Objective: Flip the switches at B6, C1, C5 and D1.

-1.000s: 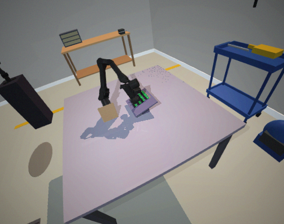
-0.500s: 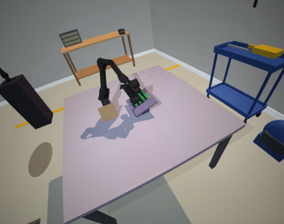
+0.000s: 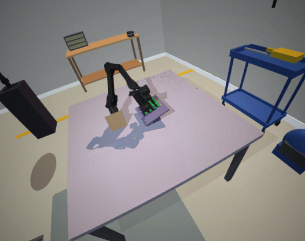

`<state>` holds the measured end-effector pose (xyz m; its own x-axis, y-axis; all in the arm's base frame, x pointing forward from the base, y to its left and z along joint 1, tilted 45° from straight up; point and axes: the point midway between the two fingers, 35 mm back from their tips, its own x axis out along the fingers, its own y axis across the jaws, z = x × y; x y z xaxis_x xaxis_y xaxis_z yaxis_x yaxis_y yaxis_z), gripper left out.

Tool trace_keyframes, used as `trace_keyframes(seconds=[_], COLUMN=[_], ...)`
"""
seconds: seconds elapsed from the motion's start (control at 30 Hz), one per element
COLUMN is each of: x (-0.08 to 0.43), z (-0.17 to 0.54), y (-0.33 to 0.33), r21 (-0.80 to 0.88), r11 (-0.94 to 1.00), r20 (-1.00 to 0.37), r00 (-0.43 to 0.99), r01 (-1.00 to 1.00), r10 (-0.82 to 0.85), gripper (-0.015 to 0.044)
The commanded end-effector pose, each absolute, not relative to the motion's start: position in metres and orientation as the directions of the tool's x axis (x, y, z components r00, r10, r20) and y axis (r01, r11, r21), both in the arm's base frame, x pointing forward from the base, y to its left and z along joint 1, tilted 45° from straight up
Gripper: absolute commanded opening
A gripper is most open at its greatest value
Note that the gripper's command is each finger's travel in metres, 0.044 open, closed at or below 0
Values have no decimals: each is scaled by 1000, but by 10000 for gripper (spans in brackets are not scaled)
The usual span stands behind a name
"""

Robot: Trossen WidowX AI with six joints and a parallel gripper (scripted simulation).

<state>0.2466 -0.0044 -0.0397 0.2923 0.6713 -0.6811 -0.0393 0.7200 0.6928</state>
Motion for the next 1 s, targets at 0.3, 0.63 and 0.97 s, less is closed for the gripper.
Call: trace_keyframes(seconds=[0.3, 0.63, 0.97], x=[247, 244, 231], z=[-41, -30, 3], y=[-3, -17, -47], r21=[696, 689, 693], r11=[717, 724, 720], r20=[-678, -687, -687], r00=[295, 286, 268], r01=[-37, -37, -36], r10=[673, 668, 675], gripper=[0, 0, 0])
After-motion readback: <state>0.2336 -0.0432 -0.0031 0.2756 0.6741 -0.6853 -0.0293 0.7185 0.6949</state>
